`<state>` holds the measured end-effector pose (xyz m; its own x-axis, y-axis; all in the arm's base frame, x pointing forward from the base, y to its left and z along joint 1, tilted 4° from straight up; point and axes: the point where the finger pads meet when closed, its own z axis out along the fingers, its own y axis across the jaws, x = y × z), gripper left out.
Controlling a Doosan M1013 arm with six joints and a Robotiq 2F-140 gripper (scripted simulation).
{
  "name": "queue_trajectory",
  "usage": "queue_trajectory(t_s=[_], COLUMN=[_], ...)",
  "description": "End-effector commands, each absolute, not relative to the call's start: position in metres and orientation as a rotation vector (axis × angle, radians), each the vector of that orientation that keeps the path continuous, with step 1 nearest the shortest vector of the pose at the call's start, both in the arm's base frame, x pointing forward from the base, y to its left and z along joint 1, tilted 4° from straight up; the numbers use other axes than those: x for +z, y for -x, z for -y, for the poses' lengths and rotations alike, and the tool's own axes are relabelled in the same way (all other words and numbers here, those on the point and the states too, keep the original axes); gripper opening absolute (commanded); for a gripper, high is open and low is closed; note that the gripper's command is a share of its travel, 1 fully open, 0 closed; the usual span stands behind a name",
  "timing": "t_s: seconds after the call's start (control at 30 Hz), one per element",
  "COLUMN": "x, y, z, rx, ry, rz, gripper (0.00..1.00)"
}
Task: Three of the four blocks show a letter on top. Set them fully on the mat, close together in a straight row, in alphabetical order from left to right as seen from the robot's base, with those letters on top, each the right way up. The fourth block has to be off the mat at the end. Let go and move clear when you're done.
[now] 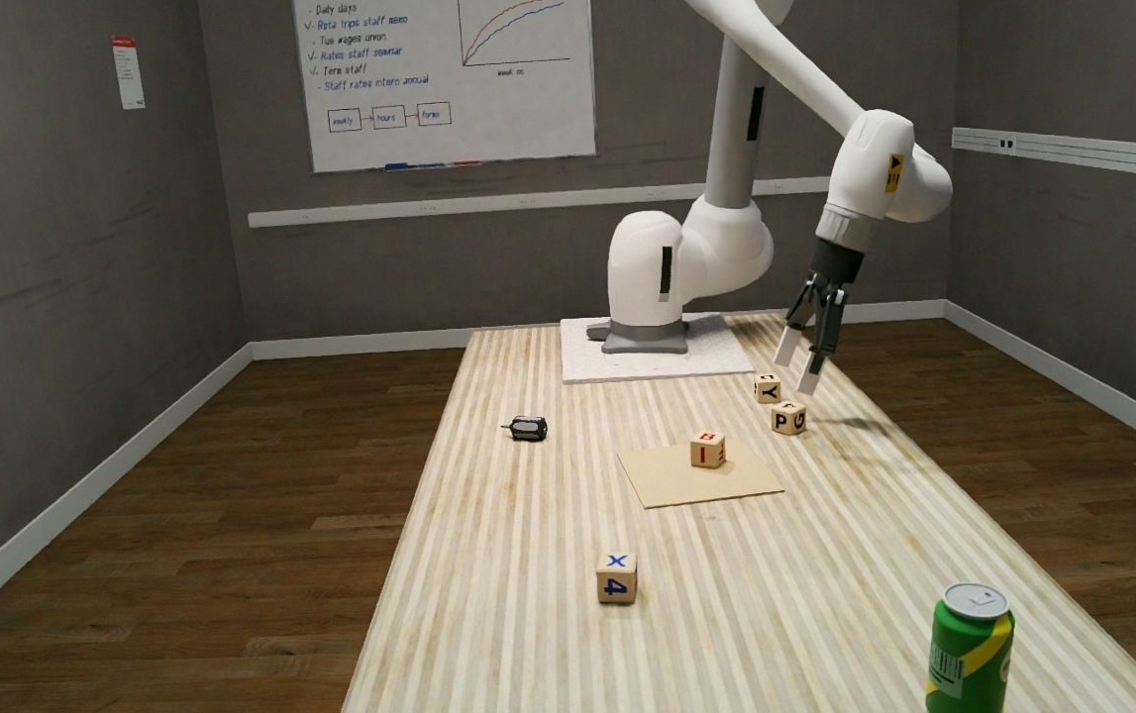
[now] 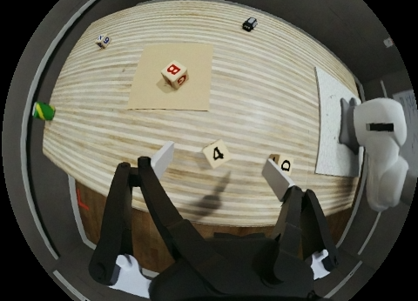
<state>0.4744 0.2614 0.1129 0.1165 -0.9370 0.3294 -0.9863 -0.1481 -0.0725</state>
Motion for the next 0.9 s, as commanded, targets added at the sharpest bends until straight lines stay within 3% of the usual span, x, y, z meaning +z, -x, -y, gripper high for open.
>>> queue_trajectory(t_s=[0.0, 0.43, 0.87], x=[0.113, 0.123, 0.167], y=[-0.475, -0.488, -0.542], z=[-0.262, -0.252, -0.202], rx=[0.449, 0.409, 0.228], ry=[-2.219, -2.279, -2.541], rz=[1.935, 1.85, 1.455], gripper=[1.0, 1.0, 1.0])
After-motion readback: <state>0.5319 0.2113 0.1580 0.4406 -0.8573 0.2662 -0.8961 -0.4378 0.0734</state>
